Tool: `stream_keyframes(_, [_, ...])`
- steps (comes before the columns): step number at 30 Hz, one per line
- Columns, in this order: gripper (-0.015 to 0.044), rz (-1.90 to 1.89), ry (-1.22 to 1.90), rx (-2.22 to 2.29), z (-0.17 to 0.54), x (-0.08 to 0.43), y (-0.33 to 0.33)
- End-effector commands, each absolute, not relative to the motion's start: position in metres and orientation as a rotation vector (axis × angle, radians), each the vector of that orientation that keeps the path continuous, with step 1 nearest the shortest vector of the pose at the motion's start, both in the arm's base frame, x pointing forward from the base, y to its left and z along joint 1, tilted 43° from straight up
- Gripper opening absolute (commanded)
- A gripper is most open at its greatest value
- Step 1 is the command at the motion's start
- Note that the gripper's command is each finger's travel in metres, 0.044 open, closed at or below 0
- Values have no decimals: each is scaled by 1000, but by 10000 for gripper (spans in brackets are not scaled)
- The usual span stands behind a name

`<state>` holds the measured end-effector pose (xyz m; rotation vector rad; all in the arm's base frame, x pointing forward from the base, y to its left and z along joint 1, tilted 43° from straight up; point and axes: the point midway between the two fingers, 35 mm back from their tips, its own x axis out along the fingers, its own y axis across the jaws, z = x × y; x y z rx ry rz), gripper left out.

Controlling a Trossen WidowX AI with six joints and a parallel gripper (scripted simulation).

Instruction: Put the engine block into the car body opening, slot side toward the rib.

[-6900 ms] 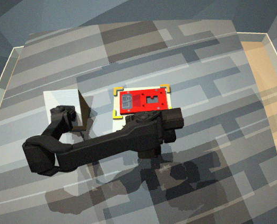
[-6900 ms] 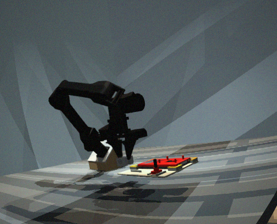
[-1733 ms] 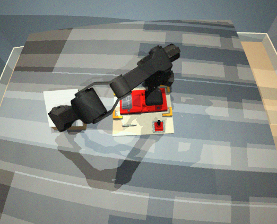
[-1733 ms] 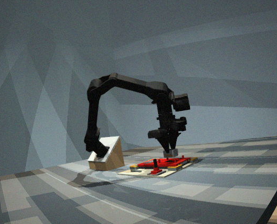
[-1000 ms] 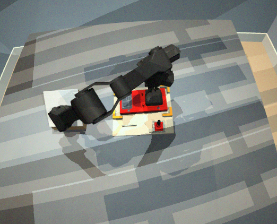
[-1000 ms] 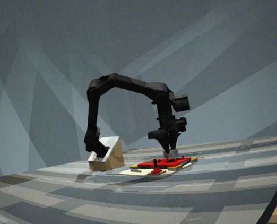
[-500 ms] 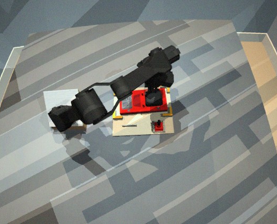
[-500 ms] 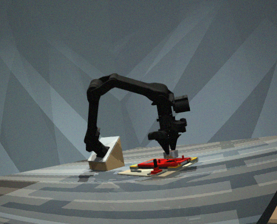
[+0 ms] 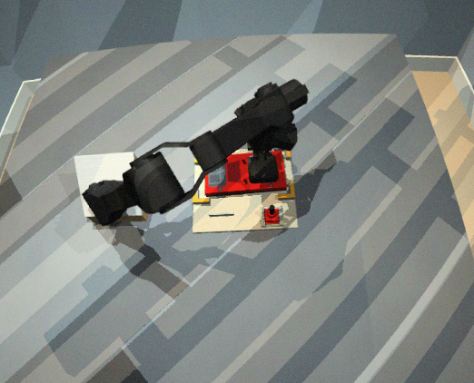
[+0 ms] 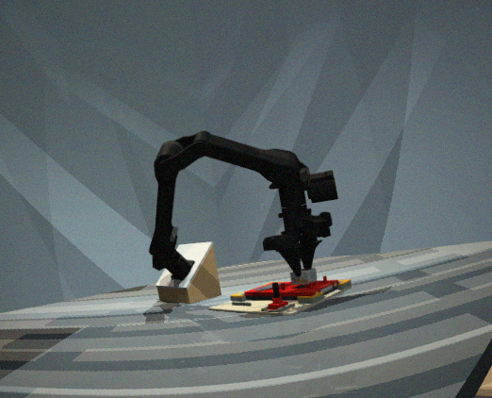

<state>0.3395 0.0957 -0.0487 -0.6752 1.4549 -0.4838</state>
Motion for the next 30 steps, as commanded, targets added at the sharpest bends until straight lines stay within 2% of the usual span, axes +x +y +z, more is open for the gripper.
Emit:
stream_keyframes(1, [159, -483, 1454, -682, -50, 339, 95])
stream_keyframes(30, [159, -483, 1454, -682, -56, 340, 89])
